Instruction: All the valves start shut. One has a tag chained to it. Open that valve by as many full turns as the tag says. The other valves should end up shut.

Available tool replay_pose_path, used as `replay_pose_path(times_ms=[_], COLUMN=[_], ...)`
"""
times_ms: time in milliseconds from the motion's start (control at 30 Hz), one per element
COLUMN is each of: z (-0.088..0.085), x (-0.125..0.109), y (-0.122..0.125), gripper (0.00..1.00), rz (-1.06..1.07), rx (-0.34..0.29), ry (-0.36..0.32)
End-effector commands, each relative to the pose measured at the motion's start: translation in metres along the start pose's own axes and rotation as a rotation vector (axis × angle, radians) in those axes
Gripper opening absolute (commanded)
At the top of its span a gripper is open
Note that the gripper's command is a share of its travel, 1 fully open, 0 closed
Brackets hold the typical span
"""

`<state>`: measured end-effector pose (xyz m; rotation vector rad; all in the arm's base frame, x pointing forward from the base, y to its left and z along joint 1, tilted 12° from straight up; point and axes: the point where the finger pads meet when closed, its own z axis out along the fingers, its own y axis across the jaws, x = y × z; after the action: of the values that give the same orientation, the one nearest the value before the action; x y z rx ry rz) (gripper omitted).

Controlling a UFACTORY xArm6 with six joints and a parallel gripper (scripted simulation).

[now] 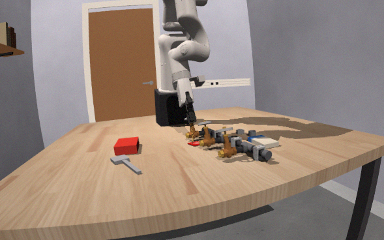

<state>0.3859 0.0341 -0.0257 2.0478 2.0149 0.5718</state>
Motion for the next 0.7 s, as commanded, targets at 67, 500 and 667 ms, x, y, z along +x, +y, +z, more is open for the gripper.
replay_pose_path(times_ms=[67, 500, 667], z=[-0.0002, -0.0002, -0.0002], x=[0.0003, 0.0003, 0.0003], y=[0.0008, 0.0008, 0.0008], gripper=[0.00, 0.00, 1.00], rz=[-0.007, -0.007, -0.007], rx=[-0.070, -0.070, -0.070], ry=[-0.041, -0.041, -0.041])
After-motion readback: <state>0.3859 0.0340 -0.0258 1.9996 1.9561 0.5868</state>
